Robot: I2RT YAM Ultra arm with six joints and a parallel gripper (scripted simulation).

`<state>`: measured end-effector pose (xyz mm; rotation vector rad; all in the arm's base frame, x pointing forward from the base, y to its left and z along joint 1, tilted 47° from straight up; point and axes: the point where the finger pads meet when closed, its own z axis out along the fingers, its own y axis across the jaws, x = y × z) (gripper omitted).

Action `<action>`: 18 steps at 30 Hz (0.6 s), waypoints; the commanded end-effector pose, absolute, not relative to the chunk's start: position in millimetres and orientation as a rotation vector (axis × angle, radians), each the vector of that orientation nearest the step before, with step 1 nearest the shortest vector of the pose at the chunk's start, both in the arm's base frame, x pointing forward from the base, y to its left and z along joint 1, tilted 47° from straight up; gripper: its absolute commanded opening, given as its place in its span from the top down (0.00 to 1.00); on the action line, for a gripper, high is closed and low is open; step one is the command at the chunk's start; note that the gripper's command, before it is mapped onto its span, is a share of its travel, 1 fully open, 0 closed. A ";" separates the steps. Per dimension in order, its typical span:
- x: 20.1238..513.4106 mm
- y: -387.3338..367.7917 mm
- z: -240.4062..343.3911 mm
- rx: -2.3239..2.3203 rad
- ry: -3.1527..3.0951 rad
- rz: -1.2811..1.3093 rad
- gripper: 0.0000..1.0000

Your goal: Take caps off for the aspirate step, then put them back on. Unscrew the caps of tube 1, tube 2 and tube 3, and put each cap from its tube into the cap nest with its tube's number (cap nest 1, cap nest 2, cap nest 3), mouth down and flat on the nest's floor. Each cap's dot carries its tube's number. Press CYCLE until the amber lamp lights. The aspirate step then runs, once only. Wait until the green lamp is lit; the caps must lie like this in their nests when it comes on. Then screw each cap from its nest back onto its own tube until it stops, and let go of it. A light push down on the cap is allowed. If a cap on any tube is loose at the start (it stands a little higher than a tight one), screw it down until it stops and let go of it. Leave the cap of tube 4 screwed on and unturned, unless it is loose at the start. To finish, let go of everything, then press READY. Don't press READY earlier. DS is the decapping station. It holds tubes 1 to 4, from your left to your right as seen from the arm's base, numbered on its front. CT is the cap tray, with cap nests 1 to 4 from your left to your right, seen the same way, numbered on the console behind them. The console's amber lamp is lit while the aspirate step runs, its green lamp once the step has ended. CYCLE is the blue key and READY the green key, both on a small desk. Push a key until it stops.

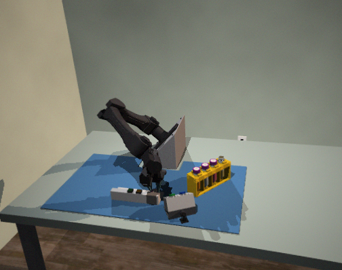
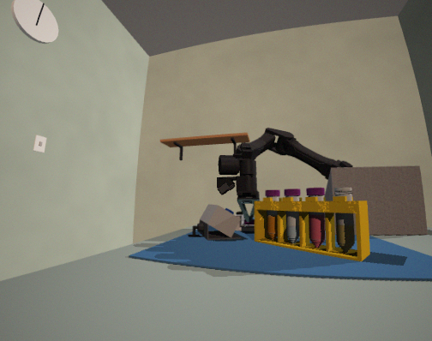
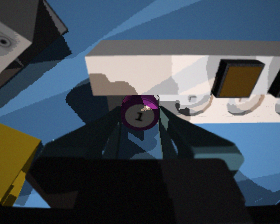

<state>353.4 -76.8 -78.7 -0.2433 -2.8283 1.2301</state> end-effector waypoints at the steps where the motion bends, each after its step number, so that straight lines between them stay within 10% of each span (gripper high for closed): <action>1: 359.3 -69.2 -75.7 -0.219 -2.853 1.242 1.00; 18: 358.6 -70.5 -75.3 -0.219 -2.853 1.242 1.00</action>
